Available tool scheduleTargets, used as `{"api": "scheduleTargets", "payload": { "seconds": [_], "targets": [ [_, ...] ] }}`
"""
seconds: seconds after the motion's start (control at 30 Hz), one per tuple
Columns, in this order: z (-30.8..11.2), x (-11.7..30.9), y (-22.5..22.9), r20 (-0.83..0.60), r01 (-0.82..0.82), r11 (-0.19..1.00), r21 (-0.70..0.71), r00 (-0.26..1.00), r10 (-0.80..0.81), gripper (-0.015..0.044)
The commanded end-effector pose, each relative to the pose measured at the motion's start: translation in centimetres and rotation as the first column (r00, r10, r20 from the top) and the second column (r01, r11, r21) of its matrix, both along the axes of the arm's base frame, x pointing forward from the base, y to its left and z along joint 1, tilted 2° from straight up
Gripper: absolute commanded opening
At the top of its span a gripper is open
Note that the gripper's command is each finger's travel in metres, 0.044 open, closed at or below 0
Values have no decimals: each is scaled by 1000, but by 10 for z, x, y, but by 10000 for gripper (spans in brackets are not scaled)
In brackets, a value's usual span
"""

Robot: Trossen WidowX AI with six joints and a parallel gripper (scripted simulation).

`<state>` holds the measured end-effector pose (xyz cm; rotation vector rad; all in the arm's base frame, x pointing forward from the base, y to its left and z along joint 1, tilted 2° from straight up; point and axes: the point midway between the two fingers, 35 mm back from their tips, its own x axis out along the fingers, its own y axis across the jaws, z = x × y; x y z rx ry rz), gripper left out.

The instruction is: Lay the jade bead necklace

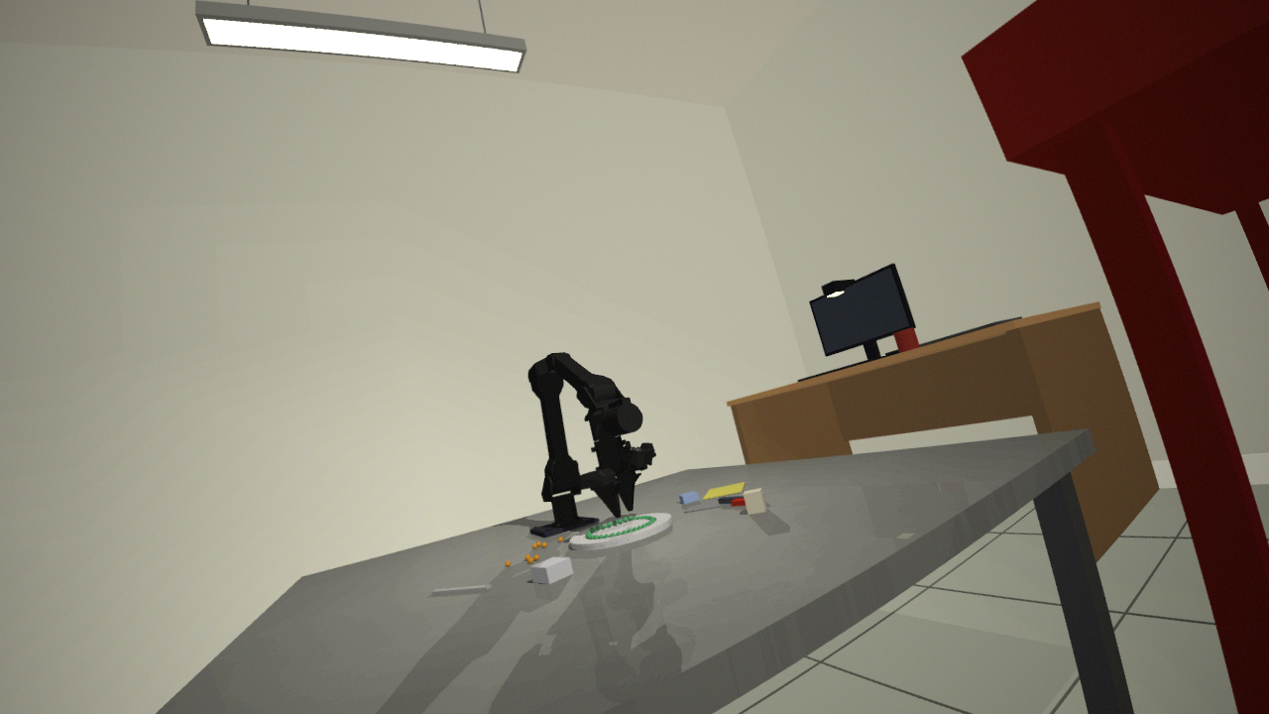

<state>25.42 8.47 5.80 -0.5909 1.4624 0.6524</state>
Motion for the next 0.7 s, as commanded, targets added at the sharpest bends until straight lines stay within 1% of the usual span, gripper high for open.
{"api": "scheduleTargets", "payload": {
  "seconds": [0.0, 0.1, 0.13, 0.17, 0.3, 0.47, 0.53, 0.67],
  "targets": [
    [9, 4, -30, -27, 706, 708, -14, 707, -706, 120],
    [13, 5, -43, -34, 901, 433, -25, 433, -901, 120],
    [14, 5, -47, -36, 940, 340, -28, 339, -940, 120],
    [15, 5, -51, -36, 960, 278, -31, 277, -960, 120],
    [18, 5, -61, -37, 998, 39, -40, 38, -999, 120],
    [21, 5, -71, -36, 967, -251, -50, -253, -967, 120],
    [22, 4, -74, -34, 932, -358, -54, -360, -932, 120],
    [22, 4, -74, -34, 923, -382, -55, -384, -923, 120]
  ]
}}
